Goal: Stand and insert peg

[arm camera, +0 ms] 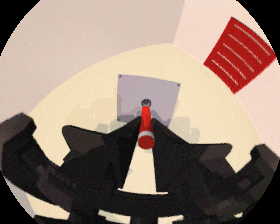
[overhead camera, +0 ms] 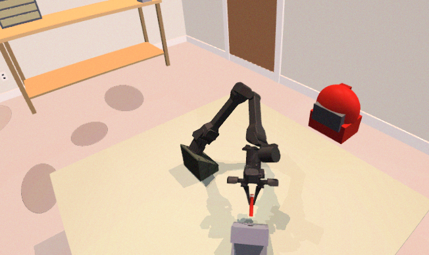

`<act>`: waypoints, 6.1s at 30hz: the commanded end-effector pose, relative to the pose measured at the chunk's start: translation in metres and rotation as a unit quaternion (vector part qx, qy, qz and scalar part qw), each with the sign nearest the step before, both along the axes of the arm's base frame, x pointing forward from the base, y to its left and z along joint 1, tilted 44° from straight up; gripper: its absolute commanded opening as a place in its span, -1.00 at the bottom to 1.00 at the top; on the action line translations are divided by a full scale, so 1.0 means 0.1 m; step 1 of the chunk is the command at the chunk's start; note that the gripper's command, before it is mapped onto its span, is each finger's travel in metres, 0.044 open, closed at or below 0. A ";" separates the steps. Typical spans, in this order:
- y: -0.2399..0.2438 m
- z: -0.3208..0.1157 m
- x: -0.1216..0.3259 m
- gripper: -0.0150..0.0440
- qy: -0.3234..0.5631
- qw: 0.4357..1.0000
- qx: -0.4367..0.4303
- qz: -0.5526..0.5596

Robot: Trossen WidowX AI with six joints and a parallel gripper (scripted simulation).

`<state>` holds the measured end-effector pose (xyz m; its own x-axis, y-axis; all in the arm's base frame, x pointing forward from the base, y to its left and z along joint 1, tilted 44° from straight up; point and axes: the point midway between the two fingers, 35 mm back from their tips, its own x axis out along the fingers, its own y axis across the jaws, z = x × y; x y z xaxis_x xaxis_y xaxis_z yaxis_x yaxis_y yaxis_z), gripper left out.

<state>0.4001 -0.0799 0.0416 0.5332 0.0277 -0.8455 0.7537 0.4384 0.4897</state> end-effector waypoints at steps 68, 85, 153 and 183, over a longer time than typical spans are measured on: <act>-0.01 -0.28 0.20 -0.49 0.000 1.000 -0.001 0.001; -0.01 -0.38 0.26 -0.49 0.000 1.000 -0.001 0.001; -0.02 -0.21 0.18 1.00 0.001 1.000 -0.001 0.001; -0.04 0.16 -0.03 1.00 0.000 1.000 -0.003 -0.001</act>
<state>0.4003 -0.0839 0.0530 0.5319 0.0179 -0.8466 0.7570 0.4380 0.4849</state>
